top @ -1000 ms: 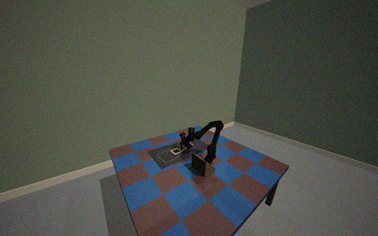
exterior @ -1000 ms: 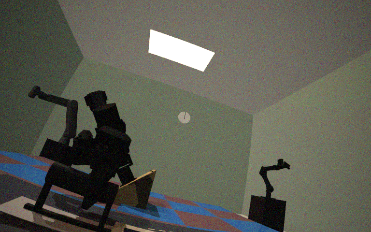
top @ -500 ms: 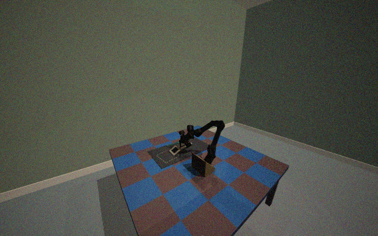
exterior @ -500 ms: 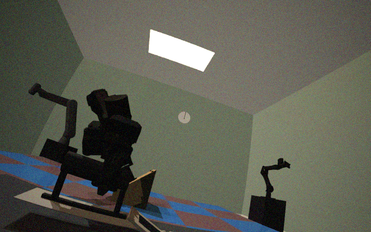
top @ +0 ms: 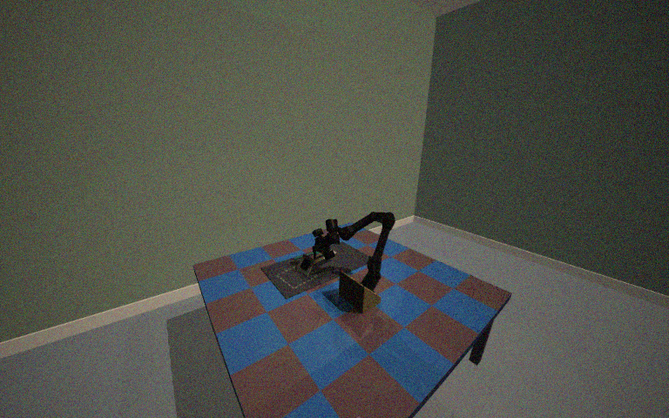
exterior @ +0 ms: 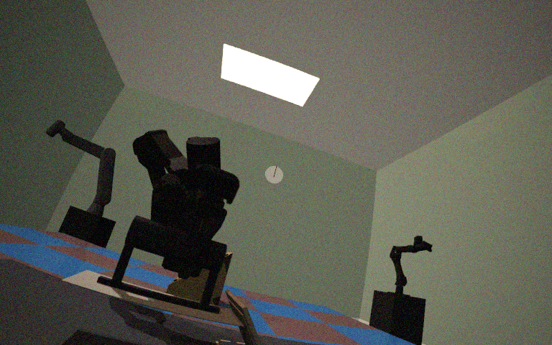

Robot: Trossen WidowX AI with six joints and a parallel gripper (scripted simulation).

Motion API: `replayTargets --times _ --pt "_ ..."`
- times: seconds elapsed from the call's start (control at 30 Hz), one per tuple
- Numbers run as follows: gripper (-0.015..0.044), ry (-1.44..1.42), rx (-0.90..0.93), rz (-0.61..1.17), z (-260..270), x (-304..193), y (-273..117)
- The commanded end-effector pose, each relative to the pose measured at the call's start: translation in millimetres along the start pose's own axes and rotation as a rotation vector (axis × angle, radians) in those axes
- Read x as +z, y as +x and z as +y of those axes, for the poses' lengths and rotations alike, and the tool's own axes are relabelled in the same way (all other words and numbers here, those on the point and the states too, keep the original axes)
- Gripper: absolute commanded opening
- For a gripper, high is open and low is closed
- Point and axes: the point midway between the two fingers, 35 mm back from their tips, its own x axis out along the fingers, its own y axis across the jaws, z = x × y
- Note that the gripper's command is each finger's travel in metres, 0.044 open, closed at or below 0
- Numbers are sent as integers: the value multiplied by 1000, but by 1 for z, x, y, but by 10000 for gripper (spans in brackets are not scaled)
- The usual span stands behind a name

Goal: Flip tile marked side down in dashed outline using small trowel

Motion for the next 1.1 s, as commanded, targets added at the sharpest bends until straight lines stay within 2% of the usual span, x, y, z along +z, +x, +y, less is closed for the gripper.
replayTargets --times 0.0,0.27,0.6,1.07 --pt "0 9 17 2 8 -14 -2" --pt "0 10 17 3 6 -35 0" --pt "0 10 17 3 4 -39 1" --pt "0 10 17 3 -15 -69 18"
